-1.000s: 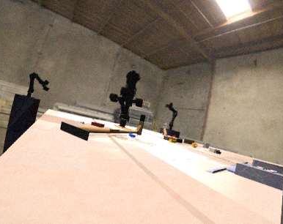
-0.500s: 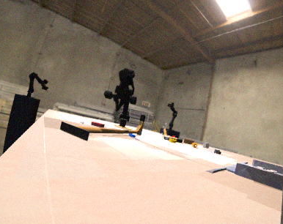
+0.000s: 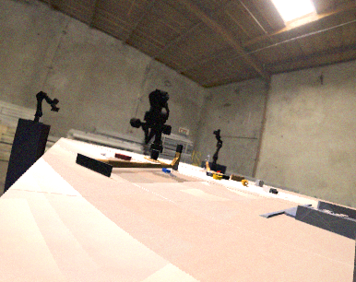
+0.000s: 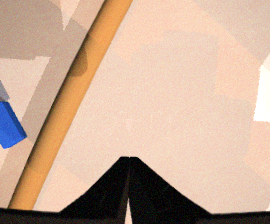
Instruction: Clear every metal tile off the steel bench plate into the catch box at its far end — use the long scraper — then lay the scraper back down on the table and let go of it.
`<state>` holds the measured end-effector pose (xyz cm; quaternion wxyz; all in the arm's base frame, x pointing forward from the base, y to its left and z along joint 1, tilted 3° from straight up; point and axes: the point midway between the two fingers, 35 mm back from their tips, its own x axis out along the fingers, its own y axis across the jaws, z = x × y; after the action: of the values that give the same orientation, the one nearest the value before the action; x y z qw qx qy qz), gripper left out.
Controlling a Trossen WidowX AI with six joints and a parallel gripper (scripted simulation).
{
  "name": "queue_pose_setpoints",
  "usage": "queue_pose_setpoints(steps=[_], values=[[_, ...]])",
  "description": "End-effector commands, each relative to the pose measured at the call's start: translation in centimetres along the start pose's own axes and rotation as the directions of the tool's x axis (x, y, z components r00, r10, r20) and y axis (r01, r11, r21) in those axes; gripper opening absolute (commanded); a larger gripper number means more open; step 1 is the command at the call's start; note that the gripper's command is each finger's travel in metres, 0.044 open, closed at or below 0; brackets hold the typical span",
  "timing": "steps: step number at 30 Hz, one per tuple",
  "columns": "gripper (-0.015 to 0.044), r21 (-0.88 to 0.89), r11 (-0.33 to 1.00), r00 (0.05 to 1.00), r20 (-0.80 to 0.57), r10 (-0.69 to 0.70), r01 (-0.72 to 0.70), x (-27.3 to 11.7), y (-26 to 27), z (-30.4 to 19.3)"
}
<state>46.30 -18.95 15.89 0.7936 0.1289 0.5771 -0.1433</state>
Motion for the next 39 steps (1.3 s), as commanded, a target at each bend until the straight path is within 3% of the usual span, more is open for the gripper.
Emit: queue_pose_setpoints(steps=[1, 39], values=[[0.0000, -0.006, 1.000, 1.000, -0.005, 0.003, -0.003, 1.1, 0.0, -0.1], [0.0000, -0.011, 1.000, 1.000, -0.022, -0.001, 0.000, 8.9, 0.0, -2.1]])
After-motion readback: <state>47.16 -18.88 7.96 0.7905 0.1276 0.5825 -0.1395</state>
